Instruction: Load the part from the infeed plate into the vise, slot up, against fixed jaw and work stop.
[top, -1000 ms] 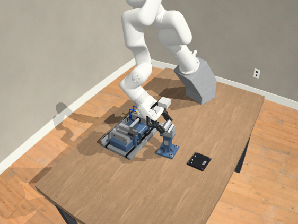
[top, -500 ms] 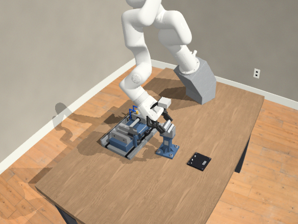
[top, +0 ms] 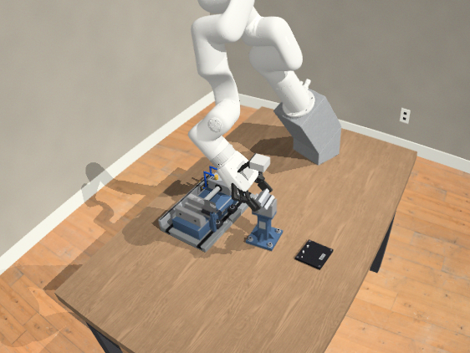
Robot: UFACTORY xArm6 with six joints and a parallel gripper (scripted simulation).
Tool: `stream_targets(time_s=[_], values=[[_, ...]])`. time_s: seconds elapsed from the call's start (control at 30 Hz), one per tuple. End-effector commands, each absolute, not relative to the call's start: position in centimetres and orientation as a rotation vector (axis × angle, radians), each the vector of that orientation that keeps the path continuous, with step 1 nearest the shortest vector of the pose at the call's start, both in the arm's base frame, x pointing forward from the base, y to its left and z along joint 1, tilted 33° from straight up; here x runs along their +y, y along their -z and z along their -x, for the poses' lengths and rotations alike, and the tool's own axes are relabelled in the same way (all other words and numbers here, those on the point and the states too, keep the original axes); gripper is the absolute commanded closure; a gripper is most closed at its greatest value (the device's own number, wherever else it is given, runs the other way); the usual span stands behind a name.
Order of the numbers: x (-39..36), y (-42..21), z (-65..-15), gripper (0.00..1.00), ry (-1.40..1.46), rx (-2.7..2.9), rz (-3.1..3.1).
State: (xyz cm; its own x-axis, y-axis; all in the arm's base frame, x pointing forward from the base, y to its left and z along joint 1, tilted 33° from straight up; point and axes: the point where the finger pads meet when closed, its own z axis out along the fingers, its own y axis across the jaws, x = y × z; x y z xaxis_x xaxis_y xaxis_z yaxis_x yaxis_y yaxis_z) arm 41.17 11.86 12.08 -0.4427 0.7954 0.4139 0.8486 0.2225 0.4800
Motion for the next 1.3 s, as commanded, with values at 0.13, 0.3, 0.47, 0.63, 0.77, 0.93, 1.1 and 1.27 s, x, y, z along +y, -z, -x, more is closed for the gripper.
stream_targets(time_s=[0.13,0.3,0.47,0.63,0.77,0.93,1.1,1.27], values=[[11.91,-12.17,-41.22,0.11,1.014,-2.408,1.632],[11.93,-12.19,-41.21,0.11,1.002,-2.422,1.652],[11.95,-12.18,-41.20,0.11,0.985,-2.439,1.677],[11.98,-12.20,-41.19,0.11,0.970,-2.455,1.700],[11.99,-12.20,-41.17,0.11,0.955,-2.469,1.721],[12.03,-12.21,-41.15,0.11,0.928,-2.494,1.760],[12.07,-12.22,-41.13,0.11,0.898,-2.521,1.801],[12.11,-12.25,-41.12,0.11,0.881,-2.537,1.826]])
